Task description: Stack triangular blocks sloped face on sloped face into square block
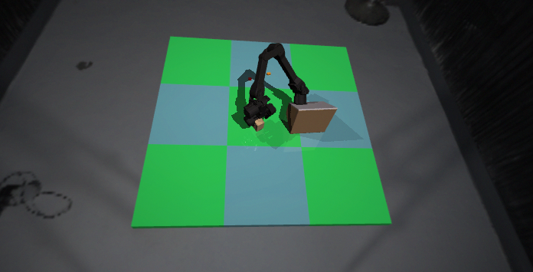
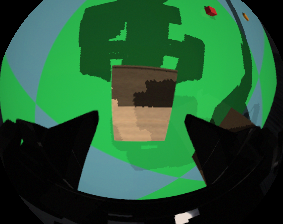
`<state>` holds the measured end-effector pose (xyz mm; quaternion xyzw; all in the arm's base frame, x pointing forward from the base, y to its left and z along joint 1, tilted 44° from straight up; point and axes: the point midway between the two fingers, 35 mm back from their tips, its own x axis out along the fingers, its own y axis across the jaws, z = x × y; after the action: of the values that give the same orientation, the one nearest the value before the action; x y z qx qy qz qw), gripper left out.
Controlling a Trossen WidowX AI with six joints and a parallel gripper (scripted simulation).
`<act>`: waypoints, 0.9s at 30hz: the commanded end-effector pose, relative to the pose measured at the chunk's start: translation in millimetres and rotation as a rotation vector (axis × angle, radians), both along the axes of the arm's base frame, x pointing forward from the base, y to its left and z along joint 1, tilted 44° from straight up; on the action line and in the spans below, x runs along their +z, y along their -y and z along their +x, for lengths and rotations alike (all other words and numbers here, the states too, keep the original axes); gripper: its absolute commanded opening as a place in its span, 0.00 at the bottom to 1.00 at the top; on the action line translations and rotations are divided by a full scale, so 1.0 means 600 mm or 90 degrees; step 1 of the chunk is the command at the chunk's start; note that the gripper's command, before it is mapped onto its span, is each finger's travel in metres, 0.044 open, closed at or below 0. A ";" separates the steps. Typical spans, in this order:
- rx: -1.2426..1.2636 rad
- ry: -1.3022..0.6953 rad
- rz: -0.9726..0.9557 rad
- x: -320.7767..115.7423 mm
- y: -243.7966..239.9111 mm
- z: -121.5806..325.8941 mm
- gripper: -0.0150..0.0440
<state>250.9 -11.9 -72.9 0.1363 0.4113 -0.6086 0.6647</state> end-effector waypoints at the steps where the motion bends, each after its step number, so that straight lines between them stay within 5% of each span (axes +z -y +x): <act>1: 0.005 0.012 0.009 0.060 -0.066 0.016 1.00; 5: 0.004 0.011 0.006 0.112 -0.111 0.012 1.00; 27: 0.015 0.020 0.010 0.104 -0.109 0.018 1.00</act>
<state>261.3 53.3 -10.6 0.1468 0.4069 -0.5966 0.6759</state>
